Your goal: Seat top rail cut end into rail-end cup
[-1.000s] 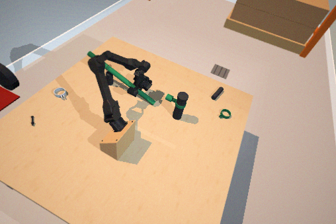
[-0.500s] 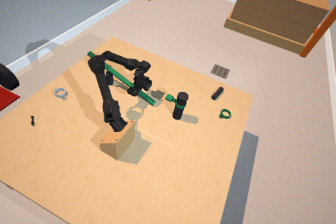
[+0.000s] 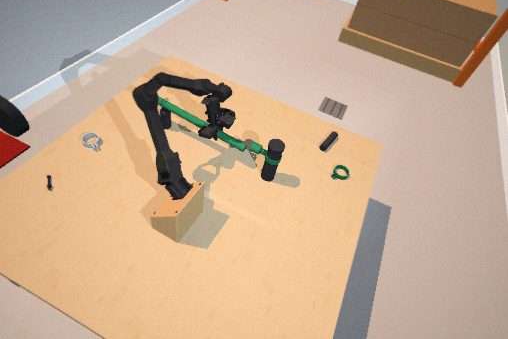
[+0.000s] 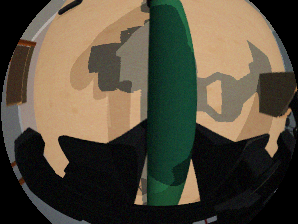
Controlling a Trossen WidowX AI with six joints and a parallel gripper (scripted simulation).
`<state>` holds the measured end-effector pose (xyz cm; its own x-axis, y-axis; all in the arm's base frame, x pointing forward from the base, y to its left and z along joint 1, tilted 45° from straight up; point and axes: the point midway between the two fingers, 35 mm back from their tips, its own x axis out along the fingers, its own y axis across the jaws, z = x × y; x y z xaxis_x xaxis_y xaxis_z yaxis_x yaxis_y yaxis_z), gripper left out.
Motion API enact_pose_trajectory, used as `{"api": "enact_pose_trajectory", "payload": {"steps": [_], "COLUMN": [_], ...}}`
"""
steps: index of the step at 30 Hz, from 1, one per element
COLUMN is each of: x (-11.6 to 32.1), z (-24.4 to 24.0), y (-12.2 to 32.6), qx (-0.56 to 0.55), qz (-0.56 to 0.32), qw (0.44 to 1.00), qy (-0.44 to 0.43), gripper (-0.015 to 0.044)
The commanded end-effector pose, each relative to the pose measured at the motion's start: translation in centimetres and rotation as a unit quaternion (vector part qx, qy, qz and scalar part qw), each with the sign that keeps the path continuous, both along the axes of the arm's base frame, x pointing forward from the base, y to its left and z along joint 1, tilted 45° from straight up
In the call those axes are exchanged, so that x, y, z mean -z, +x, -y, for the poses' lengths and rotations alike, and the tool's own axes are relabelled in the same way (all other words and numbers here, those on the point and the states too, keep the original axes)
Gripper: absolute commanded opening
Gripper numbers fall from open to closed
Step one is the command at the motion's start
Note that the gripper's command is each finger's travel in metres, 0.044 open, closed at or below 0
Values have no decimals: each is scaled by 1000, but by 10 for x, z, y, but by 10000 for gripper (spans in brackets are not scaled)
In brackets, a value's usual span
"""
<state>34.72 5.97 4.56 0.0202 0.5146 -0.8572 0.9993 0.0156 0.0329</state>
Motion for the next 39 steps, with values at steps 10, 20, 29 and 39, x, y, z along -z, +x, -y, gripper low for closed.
{"api": "enact_pose_trajectory", "payload": {"steps": [10,20,29,39], "x": [-8,-7,-9,-11], "z": [21,16,21,27], "y": [0,-1,0,3], "qx": [2,2,2,2], "qz": [1,-2,-2,-2], "qw": [999,1000,1000,1000], "qy": [-33,-25,-26,-26], "gripper": [0,0,0,0]}}
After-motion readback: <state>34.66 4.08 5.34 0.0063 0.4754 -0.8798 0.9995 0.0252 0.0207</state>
